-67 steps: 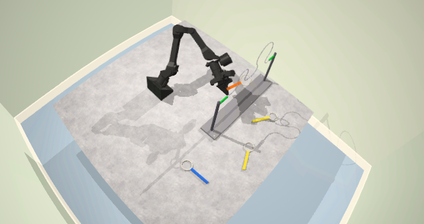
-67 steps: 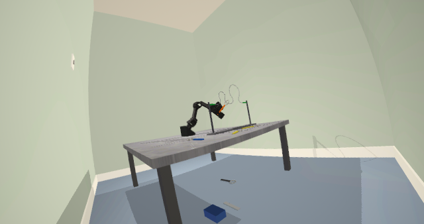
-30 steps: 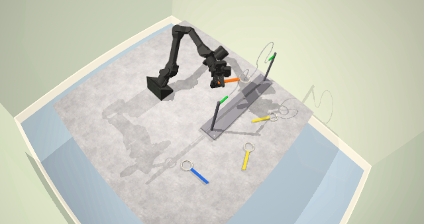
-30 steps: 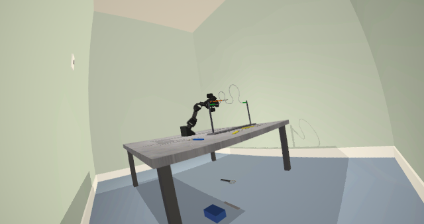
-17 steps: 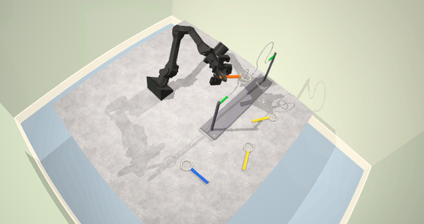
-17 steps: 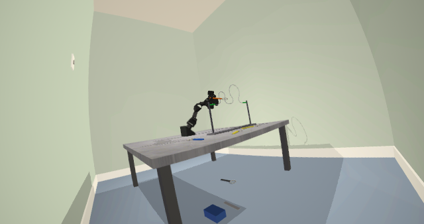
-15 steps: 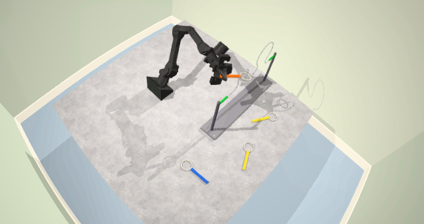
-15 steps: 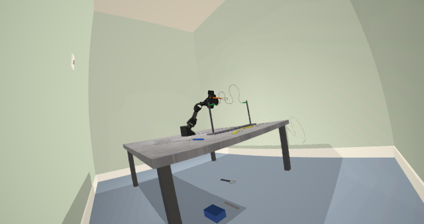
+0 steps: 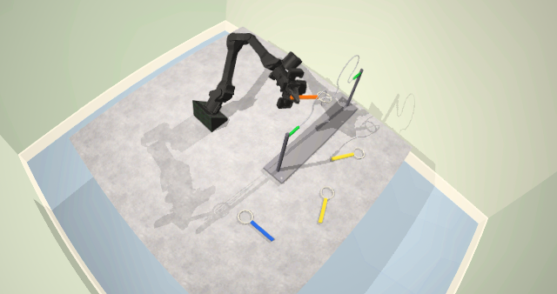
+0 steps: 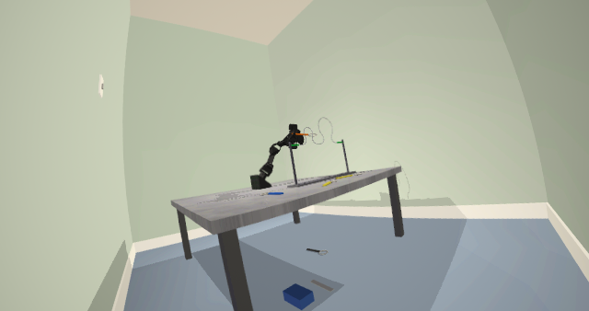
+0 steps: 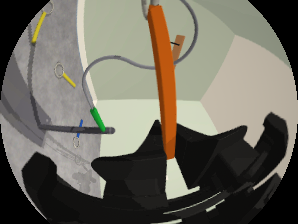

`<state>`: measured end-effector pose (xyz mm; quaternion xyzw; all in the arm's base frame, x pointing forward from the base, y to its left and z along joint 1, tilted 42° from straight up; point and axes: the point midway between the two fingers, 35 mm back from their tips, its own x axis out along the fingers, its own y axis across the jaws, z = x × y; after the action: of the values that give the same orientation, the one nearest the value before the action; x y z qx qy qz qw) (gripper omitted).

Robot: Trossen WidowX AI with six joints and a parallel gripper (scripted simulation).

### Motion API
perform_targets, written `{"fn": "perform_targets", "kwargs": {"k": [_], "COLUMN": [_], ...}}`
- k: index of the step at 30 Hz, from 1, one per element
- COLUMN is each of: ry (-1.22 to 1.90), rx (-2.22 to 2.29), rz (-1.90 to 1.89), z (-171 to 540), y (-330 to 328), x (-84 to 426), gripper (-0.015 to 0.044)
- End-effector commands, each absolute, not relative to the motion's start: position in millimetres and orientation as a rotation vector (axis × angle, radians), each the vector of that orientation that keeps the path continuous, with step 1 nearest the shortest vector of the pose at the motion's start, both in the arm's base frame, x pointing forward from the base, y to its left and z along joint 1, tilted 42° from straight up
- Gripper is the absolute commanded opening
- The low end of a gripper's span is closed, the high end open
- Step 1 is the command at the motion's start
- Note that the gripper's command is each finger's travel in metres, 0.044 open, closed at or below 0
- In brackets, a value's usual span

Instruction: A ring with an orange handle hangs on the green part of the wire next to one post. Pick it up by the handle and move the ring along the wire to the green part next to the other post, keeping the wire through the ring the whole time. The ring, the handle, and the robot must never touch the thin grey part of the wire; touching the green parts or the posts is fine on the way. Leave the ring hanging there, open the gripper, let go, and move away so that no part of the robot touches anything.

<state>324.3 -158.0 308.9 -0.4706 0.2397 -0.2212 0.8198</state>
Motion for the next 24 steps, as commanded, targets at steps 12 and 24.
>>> {"fn": "perform_targets", "kwargs": {"k": [12,24], "ry": [0.507,0.503], "rx": [-0.734,-0.459], "rz": [-0.411,-0.344], "z": [298.7,286.8], "y": [-147.9,-132.3], "x": [326.9,330.0], "gripper": [-0.0150,-0.0150]}}
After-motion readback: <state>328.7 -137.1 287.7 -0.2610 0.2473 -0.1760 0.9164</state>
